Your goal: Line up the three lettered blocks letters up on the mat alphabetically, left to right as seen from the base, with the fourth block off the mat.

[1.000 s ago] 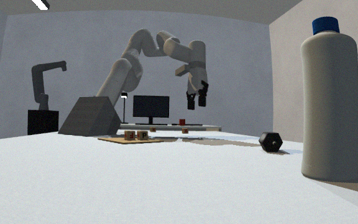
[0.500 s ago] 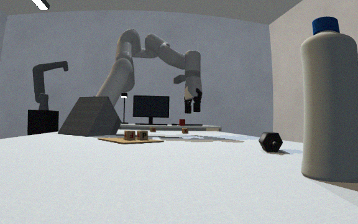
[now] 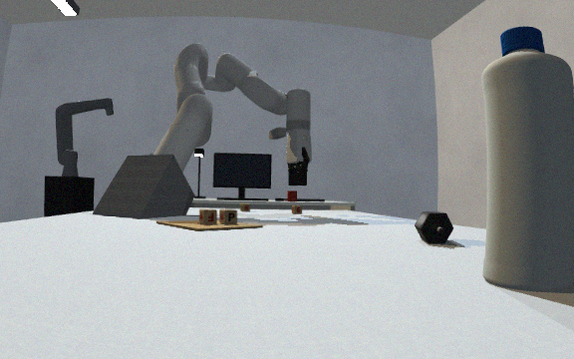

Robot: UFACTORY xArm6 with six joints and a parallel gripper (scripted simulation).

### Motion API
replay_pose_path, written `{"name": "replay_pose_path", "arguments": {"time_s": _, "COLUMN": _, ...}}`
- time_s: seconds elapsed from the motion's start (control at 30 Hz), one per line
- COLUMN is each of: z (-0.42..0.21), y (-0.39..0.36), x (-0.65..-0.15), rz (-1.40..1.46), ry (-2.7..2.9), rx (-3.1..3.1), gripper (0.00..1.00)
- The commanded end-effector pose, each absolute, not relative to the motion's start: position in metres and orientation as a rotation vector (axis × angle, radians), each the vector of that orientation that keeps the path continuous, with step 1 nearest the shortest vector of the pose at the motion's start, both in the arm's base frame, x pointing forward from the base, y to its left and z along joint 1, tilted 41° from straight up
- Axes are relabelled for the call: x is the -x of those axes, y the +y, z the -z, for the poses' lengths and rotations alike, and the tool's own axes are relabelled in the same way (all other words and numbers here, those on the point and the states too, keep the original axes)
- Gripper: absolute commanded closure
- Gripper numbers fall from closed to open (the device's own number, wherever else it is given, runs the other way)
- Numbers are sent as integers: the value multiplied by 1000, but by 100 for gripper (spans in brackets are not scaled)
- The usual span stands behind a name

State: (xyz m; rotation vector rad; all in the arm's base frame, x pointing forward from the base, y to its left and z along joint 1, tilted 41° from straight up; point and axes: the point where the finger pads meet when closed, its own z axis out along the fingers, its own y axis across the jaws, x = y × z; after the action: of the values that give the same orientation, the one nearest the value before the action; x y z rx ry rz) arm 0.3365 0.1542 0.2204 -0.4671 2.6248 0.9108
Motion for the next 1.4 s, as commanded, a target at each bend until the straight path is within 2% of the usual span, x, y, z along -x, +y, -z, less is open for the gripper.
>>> {"name": "replay_pose_path", "arguments": {"time_s": 0.0, "z": -224, "y": 157, "x": -335, "rz": -904, "ry": 2623, "rx": 459, "gripper": 36}}
{"name": "replay_pose_path", "arguments": {"time_s": 1.37, "z": -218, "y": 163, "x": -337, "rz": -899, "ry": 2632, "rx": 462, "gripper": 36}}
